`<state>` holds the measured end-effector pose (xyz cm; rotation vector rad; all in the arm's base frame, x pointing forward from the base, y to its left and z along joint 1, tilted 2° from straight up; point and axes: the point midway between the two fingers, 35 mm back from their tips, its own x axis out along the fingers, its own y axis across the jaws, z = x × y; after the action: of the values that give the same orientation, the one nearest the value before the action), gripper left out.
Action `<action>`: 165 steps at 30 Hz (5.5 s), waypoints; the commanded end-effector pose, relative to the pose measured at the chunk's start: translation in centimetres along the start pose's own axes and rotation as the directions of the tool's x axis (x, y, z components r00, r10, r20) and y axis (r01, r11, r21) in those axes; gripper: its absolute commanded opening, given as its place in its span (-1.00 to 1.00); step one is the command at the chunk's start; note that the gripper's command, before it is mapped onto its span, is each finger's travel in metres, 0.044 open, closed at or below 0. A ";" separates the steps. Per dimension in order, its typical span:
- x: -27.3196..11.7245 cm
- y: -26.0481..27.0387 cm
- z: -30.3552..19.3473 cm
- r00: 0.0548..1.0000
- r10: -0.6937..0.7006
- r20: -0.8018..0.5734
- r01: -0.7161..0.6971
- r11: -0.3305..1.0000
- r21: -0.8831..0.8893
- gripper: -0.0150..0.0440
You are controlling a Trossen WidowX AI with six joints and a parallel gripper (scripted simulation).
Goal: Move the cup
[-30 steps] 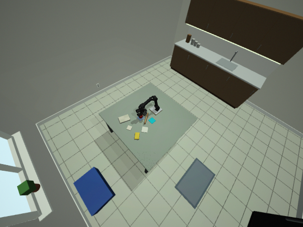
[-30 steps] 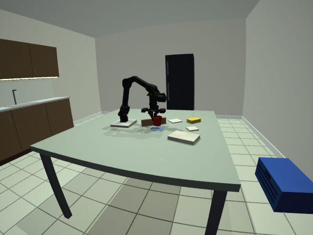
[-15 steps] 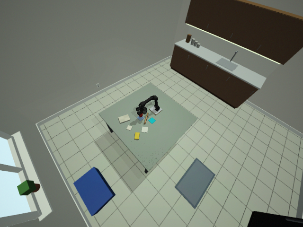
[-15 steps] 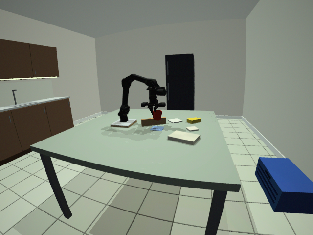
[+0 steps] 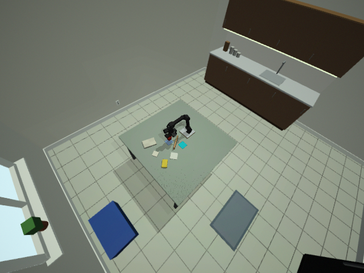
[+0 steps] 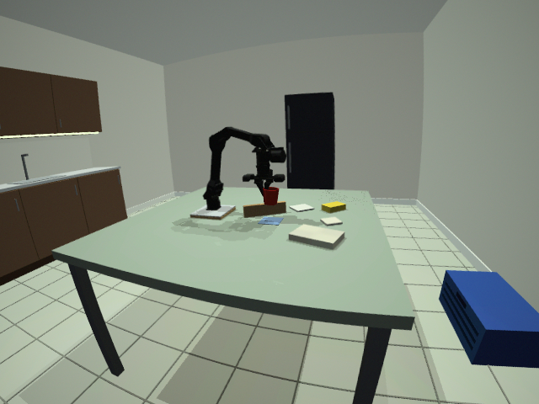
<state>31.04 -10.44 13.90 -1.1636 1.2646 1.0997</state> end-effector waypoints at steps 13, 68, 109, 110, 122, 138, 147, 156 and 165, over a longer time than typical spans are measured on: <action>0.0 0.4 0.6 1.000 0.000 0.000 0.000 1.000 0.001 -0.49; -0.1 7.1 11.4 1.000 0.003 0.006 -0.003 1.000 0.005 -0.49; -0.4 11.3 17.2 1.000 0.007 0.011 -0.007 1.000 0.005 -0.49; -0.4 11.3 17.2 1.000 0.007 0.011 -0.007 1.000 0.005 -0.49; 0.8 11.3 17.3 1.000 0.007 0.011 -0.007 1.000 0.005 -0.49; 2.6 11.3 17.4 1.000 0.007 0.012 -0.007 1.000 0.005 -0.49; 3.7 11.4 17.4 1.000 0.007 0.012 -0.007 1.000 0.005 -0.49; 4.7 11.4 17.5 1.000 0.007 0.012 -0.007 1.000 0.005 -0.49; 5.8 11.5 17.6 1.000 0.007 0.012 -0.007 1.000 0.005 -0.49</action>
<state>21.66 8.01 7.67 -1.1533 1.2602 1.1095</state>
